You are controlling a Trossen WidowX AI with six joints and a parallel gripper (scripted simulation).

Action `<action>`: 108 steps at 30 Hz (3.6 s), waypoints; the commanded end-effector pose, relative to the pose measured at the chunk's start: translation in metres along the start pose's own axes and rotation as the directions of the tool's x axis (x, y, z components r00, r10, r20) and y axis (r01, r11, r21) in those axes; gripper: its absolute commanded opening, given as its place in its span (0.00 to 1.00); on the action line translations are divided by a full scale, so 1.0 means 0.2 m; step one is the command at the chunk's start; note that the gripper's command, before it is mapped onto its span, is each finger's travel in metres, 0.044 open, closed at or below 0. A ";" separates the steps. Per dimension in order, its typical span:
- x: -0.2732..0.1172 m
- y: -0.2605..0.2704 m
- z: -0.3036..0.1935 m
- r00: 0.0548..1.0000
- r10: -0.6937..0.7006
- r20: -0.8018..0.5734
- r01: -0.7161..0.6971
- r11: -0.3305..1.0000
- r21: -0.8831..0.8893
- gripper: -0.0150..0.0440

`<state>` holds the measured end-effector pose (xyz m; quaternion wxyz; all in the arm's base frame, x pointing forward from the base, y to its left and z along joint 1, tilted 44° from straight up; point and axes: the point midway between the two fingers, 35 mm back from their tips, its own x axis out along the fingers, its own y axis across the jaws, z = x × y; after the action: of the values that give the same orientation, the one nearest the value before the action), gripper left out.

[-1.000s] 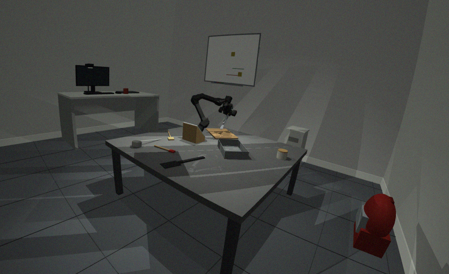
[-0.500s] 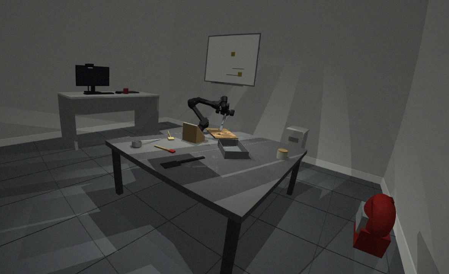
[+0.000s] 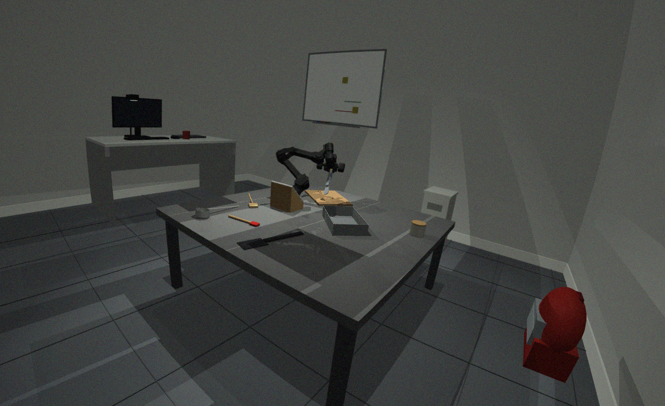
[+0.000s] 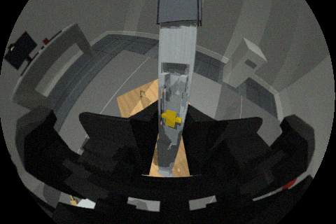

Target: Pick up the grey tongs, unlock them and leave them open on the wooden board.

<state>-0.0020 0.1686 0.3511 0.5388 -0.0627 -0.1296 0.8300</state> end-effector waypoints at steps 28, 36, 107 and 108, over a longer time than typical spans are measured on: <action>0.00 0.01 0.00 1.000 0.004 0.000 -0.004 1.000 -0.005 0.00; 0.03 -0.05 0.09 0.999 -0.027 0.037 0.025 0.999 0.048 0.00; 0.13 0.01 0.04 0.665 -0.008 -0.746 0.006 1.000 -0.005 0.00; 0.13 0.01 0.04 0.663 -0.008 -0.748 0.004 1.000 -0.007 0.00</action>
<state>-0.0167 0.1941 0.3600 0.5541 -0.3761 0.1040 0.7353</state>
